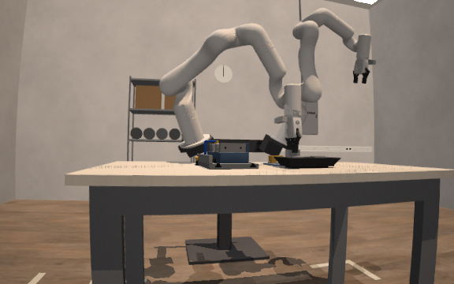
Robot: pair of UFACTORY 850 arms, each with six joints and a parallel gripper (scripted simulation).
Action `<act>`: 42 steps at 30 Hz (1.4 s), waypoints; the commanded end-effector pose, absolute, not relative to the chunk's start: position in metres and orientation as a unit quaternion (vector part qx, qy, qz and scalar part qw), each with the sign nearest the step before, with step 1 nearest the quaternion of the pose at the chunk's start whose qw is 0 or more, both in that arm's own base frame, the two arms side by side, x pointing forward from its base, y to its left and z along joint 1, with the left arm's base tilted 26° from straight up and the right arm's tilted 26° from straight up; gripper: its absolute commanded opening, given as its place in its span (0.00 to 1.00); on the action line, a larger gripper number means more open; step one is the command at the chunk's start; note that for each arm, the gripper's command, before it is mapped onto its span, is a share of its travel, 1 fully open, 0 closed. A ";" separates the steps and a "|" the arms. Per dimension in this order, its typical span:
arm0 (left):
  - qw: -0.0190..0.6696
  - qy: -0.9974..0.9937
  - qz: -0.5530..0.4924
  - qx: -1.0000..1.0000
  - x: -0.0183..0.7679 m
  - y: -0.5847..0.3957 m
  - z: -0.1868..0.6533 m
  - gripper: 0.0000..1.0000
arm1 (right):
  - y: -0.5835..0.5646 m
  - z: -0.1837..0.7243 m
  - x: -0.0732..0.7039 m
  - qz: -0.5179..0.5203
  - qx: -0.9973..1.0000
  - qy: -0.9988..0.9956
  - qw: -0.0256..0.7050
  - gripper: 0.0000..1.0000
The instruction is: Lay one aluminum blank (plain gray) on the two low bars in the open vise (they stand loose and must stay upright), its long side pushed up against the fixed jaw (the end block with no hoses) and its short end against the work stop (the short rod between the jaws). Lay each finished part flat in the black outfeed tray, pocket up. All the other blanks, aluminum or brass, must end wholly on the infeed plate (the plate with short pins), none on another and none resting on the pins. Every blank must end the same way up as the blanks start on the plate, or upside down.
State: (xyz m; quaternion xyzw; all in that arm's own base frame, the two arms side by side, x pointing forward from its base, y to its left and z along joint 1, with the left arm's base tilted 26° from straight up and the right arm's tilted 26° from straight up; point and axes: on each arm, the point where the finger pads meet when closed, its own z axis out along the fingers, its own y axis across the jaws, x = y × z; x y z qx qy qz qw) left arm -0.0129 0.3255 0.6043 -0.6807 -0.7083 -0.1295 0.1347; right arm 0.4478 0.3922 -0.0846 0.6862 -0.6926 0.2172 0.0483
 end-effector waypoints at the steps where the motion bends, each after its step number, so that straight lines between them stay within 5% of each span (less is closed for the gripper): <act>1: 0.135 -0.708 -0.130 -0.681 -0.013 0.326 0.605 1.00 | 0.402 -0.062 0.443 0.217 0.686 -0.693 0.047 0.00; 27: 0.135 -0.708 -0.130 -0.681 -0.013 0.326 0.605 1.00 | 0.425 -0.003 0.429 0.217 0.686 -0.693 0.047 0.00; 42: 0.135 -0.708 -0.130 -0.681 -0.013 0.326 0.605 1.00 | 0.356 0.042 0.487 0.211 0.687 -0.694 0.046 0.00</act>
